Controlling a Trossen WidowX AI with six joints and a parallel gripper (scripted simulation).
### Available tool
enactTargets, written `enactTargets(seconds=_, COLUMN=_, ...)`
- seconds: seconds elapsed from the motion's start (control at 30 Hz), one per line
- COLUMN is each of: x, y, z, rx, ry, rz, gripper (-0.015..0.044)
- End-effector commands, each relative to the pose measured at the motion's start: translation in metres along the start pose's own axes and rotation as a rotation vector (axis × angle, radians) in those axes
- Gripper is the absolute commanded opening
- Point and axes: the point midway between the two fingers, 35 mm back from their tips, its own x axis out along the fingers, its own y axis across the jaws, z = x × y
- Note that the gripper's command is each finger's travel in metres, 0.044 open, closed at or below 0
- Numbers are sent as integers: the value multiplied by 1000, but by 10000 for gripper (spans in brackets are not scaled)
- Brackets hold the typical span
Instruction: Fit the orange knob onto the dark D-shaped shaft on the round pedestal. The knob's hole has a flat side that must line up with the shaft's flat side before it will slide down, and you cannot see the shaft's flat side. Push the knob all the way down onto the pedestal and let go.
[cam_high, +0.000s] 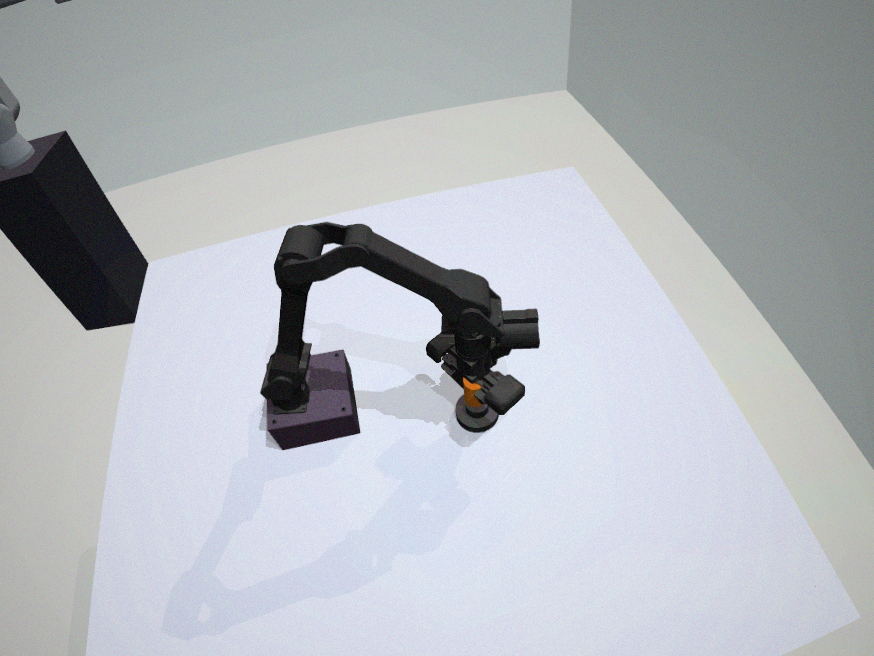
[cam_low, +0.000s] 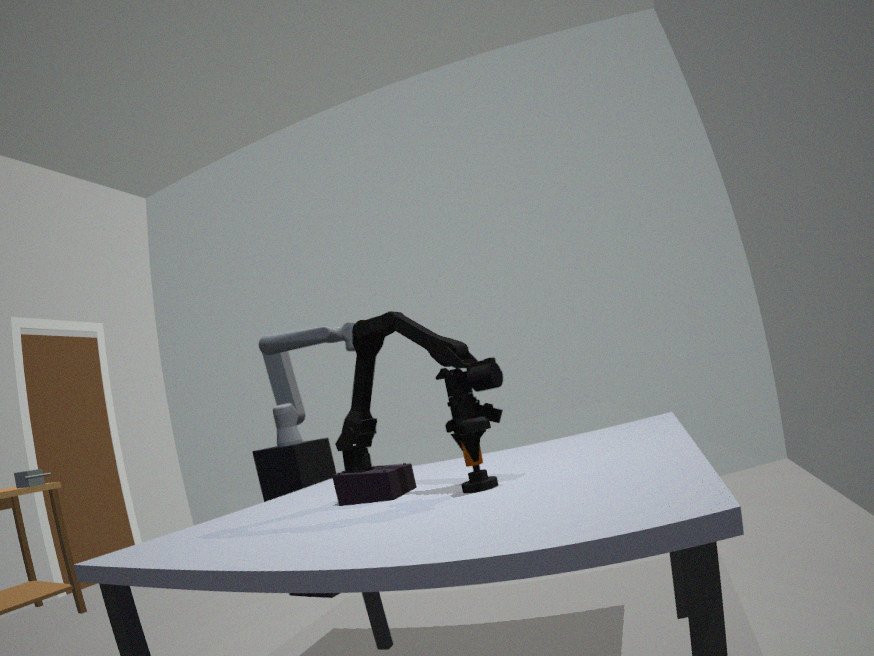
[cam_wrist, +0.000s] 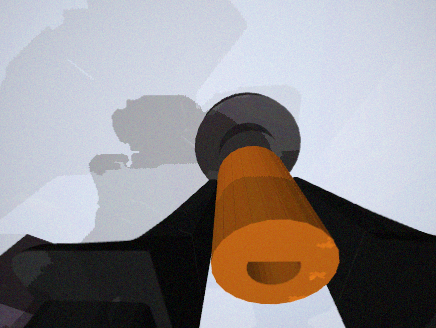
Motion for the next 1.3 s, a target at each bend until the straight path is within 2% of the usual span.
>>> enactTargets(seconds=0.0, x=-2, y=-2, z=3, rx=-6, ry=-6, rz=-3, gripper=0)
enactTargets(seconds=0.9, x=-4, y=1, z=0, rx=-6, ry=-6, rz=-3, gripper=0)
enactTargets(seconds=1.13, x=-4, y=0, z=1, rx=-205, ry=-6, rz=-4, gripper=0)
enactTargets(seconds=1.27, x=-2, y=-2, z=2, rx=-215, ry=-6, rz=-4, gripper=0)
